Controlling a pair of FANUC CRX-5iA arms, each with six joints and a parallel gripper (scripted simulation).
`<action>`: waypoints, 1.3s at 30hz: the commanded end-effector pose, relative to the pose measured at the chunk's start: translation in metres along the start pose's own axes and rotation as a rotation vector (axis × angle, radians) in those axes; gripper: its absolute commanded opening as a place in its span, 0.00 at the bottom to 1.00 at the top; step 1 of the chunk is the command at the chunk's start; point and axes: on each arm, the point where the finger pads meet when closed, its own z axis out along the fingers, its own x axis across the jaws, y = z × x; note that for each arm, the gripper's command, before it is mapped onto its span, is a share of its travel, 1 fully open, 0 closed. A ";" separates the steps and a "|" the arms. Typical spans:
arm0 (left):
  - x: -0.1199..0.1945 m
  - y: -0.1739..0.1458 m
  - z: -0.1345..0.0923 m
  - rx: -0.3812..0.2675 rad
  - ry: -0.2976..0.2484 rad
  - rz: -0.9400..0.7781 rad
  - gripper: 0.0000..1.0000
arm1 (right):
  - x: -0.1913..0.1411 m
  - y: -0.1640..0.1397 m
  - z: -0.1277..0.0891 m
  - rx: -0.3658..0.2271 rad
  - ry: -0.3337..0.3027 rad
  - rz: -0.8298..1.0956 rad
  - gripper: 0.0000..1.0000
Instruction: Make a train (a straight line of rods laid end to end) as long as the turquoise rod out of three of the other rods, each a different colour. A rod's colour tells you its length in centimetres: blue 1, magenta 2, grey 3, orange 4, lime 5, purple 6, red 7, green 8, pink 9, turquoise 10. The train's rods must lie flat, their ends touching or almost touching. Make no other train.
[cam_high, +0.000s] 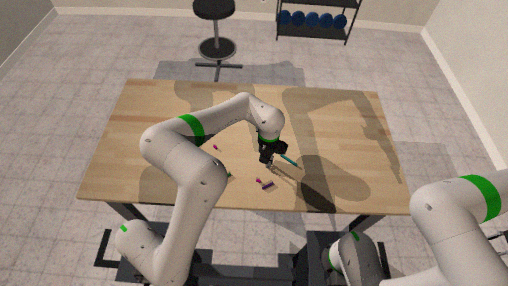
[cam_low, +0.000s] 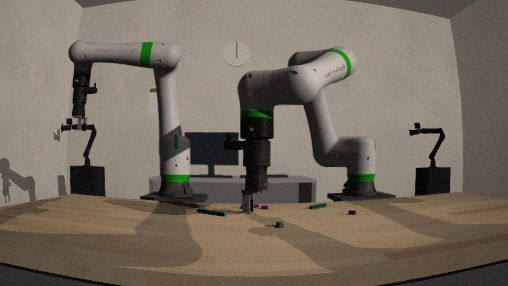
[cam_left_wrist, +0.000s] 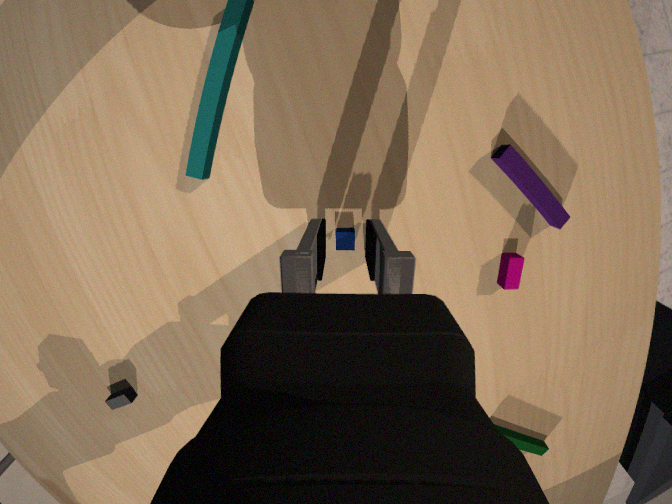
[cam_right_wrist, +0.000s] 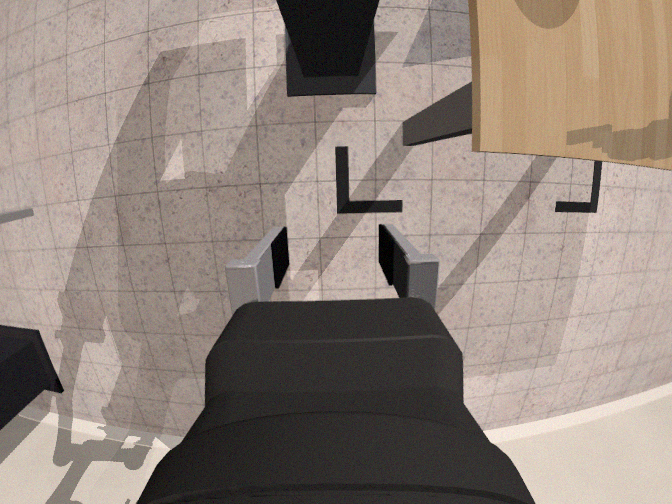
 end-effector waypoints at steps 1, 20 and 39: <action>-0.001 0.000 -0.001 0.001 -0.002 0.000 0.54 | 0.000 0.000 -0.001 -0.002 0.000 0.000 1.00; -0.001 0.000 -0.001 0.001 -0.002 0.000 0.24 | 0.000 0.000 -0.001 -0.002 0.000 0.000 1.00; -0.001 0.000 -0.001 0.001 -0.002 0.000 0.24 | 0.000 0.000 -0.001 -0.002 0.000 0.000 1.00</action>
